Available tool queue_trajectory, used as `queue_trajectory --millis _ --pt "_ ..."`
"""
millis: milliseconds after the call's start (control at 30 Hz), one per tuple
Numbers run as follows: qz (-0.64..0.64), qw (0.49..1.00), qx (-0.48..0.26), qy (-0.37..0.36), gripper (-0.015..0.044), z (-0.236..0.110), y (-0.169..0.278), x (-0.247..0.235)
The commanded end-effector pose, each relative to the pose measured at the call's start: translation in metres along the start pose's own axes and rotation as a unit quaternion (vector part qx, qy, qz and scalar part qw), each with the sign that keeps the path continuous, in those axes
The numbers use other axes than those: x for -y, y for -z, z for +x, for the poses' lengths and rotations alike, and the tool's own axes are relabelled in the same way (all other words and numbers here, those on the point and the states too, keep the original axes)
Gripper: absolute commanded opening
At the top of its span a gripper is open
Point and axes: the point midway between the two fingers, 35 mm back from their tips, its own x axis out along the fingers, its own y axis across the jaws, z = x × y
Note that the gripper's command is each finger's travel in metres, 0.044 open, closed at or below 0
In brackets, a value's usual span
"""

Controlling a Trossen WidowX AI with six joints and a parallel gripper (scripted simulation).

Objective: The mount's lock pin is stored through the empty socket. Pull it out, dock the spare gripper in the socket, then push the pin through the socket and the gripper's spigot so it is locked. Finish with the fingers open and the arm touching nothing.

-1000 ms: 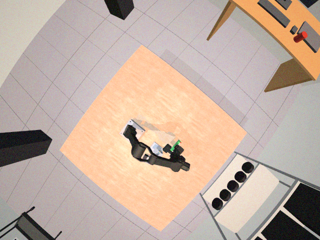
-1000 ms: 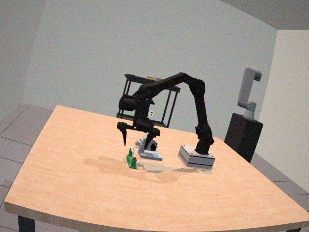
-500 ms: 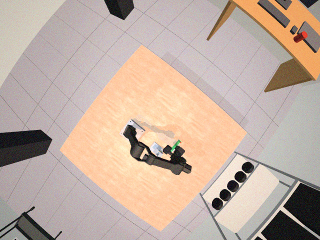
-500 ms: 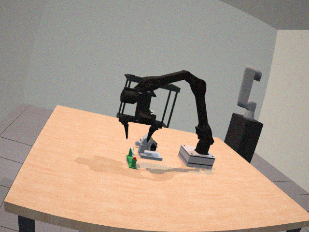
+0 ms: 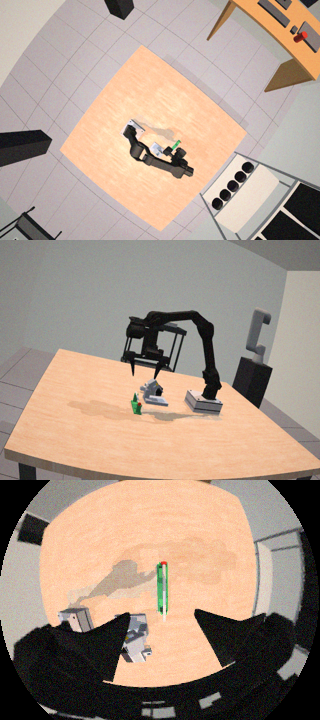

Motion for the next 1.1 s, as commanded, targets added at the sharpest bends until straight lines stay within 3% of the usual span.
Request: queue_trajectory --millis 0,200,433,800,967,1067 --pt "0.0 1.0 0.001 0.003 0.044 -0.025 -0.003 -0.002" --pt "0.019 1.0 0.009 0.014 0.044 -0.027 0.004 0.0" --pt "0.213 0.968 0.089 0.098 0.044 -0.033 0.079 -0.007" --pt "0.465 0.828 0.207 0.234 0.044 -0.027 0.182 -0.062" --pt "0.544 0.746 0.251 0.292 0.044 -0.018 0.212 -0.097" --pt "0.553 0.734 0.256 0.299 0.044 -0.016 0.215 -0.102"
